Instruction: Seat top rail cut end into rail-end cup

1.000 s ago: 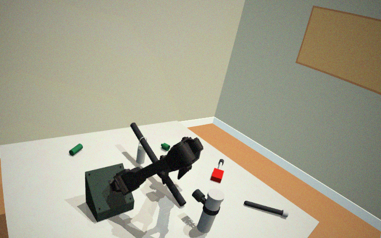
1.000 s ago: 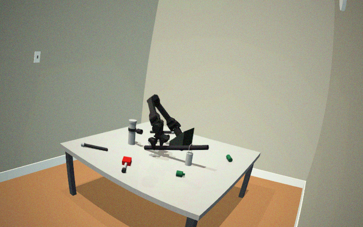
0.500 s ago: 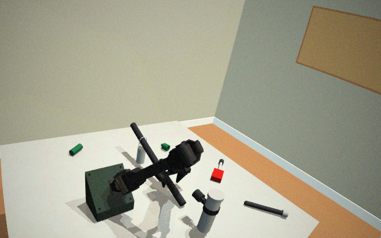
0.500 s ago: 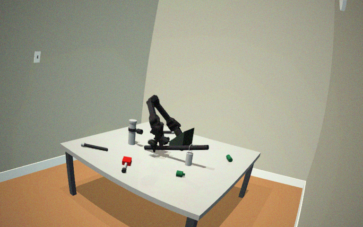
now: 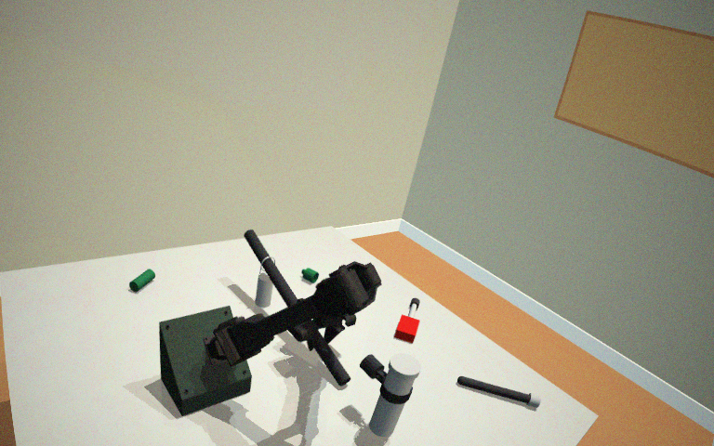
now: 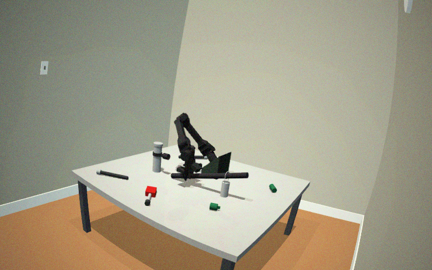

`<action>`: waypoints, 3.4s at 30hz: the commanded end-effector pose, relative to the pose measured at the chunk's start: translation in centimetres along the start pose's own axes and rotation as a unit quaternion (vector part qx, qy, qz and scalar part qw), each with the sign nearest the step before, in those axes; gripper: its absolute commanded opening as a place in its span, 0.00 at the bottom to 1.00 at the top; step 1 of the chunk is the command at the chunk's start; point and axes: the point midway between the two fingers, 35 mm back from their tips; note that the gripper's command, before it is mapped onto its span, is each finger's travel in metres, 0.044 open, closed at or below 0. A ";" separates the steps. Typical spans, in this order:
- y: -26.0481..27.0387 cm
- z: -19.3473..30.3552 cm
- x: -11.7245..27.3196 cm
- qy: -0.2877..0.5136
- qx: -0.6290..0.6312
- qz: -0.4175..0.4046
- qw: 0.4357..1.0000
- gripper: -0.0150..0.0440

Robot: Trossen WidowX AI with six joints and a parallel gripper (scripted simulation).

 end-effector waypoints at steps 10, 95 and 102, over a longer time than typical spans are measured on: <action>-0.1 0.0 0.0 0.002 0.000 0.003 1.000 0.47; 0.2 4.7 7.9 0.129 -0.015 0.010 0.991 0.25; 0.3 4.8 7.8 0.129 -0.014 0.010 0.991 0.25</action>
Point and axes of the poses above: the point midway between the two fingers, 35 mm back from their tips, its own x axis back along the fingers, its own y axis across the jaws, z = x × y, and after that the axes turned 11 degrees about -x, right-handed
